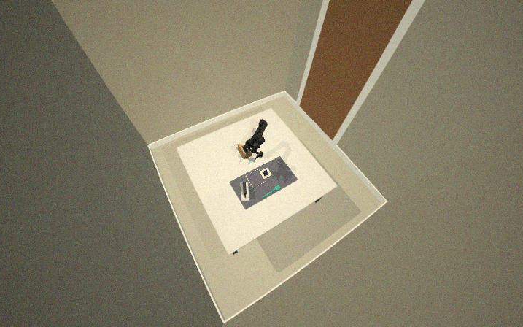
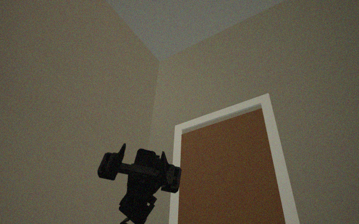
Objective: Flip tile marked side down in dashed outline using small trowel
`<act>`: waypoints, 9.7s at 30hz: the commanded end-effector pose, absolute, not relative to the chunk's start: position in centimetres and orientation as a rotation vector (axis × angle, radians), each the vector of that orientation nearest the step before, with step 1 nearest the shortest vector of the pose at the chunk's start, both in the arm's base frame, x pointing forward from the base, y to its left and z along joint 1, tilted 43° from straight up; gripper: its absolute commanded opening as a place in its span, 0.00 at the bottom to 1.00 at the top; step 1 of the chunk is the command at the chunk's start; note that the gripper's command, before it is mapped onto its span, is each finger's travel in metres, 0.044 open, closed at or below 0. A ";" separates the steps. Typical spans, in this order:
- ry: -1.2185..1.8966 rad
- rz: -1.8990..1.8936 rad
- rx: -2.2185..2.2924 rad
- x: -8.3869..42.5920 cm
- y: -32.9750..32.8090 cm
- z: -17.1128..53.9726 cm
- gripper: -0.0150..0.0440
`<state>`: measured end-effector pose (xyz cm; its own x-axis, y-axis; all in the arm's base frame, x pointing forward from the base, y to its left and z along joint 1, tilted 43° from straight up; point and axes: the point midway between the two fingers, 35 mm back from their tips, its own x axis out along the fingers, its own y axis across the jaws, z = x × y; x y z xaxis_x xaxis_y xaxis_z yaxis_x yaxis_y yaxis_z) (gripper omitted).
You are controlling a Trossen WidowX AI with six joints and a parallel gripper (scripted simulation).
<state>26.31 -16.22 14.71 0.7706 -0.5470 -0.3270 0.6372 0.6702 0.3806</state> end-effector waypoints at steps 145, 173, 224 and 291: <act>1.811 -0.230 -0.007 42.9 -8.7 -7.6 0.76; 1.810 -0.231 -0.007 42.0 -9.3 -11.6 0.76; 1.805 -0.232 -0.007 42.1 -13.5 -8.8 0.25; 1.075 0.355 -0.379 44.1 4.0 6.9 0.25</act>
<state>44.41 3.40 5.75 0.3886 0.0775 -0.9181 -0.4343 0.8942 -0.1083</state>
